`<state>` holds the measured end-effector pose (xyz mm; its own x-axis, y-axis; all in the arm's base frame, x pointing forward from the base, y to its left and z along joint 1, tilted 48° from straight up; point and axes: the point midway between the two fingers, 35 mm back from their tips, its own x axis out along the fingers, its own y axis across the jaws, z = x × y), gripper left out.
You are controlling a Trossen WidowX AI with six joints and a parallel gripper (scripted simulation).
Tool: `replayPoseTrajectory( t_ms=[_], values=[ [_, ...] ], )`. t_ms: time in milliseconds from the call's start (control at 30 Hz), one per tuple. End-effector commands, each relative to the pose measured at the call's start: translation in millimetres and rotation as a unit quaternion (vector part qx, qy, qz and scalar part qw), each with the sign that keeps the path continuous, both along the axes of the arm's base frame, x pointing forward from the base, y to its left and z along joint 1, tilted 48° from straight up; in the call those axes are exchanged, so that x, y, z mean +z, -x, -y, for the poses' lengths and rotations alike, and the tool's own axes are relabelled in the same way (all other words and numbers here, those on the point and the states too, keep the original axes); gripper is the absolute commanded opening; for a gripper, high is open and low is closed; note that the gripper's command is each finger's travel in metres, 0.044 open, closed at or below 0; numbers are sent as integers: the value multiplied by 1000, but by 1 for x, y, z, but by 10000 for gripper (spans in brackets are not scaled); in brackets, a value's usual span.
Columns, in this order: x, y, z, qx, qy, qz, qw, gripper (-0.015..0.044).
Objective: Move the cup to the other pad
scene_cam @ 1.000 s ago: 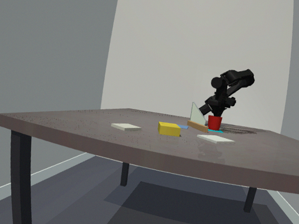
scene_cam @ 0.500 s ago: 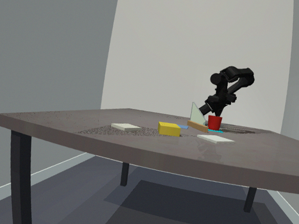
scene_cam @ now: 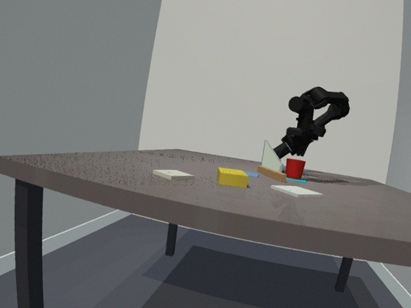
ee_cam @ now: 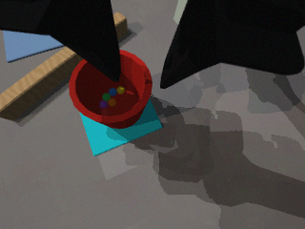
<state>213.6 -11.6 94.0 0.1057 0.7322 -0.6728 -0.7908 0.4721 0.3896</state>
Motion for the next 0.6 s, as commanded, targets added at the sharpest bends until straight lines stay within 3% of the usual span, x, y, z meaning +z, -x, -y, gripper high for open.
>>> replayPoseTrajectory(
  t_ms=[0, 267, 567],
  values=[
    [0, 0, 0, -1, 0, 0, 1000, 233],
    [3, 0, 4, -3, 1, -1, 1000, 440],
    [24, 2, 28, -16, 4, -6, 1000, 440]
  ],
)
